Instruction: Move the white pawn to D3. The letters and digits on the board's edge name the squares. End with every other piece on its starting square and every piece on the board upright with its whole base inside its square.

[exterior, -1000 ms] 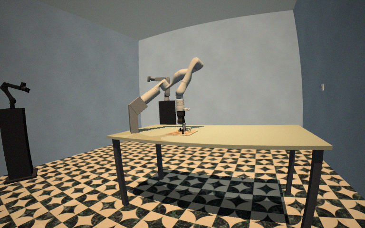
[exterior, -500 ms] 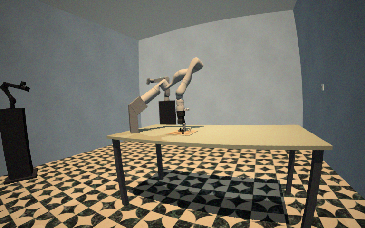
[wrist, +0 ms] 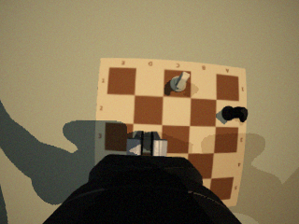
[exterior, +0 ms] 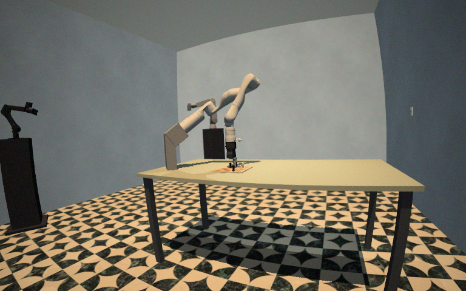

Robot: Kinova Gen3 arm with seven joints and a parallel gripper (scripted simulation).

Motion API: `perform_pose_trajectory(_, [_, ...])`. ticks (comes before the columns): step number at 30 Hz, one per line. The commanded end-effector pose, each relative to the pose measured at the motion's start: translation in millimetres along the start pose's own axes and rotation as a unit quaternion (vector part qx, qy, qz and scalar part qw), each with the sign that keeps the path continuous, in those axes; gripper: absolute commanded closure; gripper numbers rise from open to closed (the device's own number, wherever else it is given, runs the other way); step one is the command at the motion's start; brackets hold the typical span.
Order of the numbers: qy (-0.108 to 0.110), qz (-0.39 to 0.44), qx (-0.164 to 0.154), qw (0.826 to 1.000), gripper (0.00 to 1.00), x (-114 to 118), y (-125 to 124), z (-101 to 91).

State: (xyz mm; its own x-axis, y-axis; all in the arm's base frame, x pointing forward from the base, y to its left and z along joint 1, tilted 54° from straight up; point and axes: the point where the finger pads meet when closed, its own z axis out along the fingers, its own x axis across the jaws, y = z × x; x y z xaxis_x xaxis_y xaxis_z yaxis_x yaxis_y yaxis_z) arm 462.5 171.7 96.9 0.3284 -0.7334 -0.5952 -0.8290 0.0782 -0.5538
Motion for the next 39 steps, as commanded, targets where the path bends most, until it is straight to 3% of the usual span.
perform_pose_trajectory(1, [0.0,0.0,0.0,1.0,1.0,0.4,-0.3,-0.4])
perform_pose_trajectory(18, [0.0,0.0,0.0,1.0,1.0,0.4,-0.3,-0.4])
perform_pose_trajectory(19, [0.0,0.0,0.0,1.0,0.86,0.4,-0.3,-0.4])
perform_pose_trajectory(21, [0.0,0.0,0.0,1.0,0.86,0.4,-0.3,-0.4])
perform_pose_trajectory(22, [0.0,0.0,0.0,1.0,0.73,0.4,-0.3,-0.4])
perform_pose_trajectory(24, [0.0,0.0,0.0,1.0,0.73,0.4,-0.3,-0.4])
perform_pose_trajectory(25, [0.0,0.0,0.0,1.0,0.59,0.4,-0.3,-0.4])
perform_pose_trajectory(29, [0.0,0.0,0.0,1.0,0.59,0.4,-0.3,-0.4])
perform_pose_trajectory(30, [0.0,0.0,0.0,1.0,0.46,0.4,-0.3,-0.4])
perform_pose_trajectory(32, [0.0,0.0,0.0,1.0,0.46,0.4,-0.3,-0.4])
perform_pose_trajectory(33, [0.0,0.0,0.0,1.0,0.32,0.4,-0.3,-0.4])
perform_pose_trajectory(39, [0.0,0.0,0.0,1.0,0.32,0.4,-0.3,-0.4])
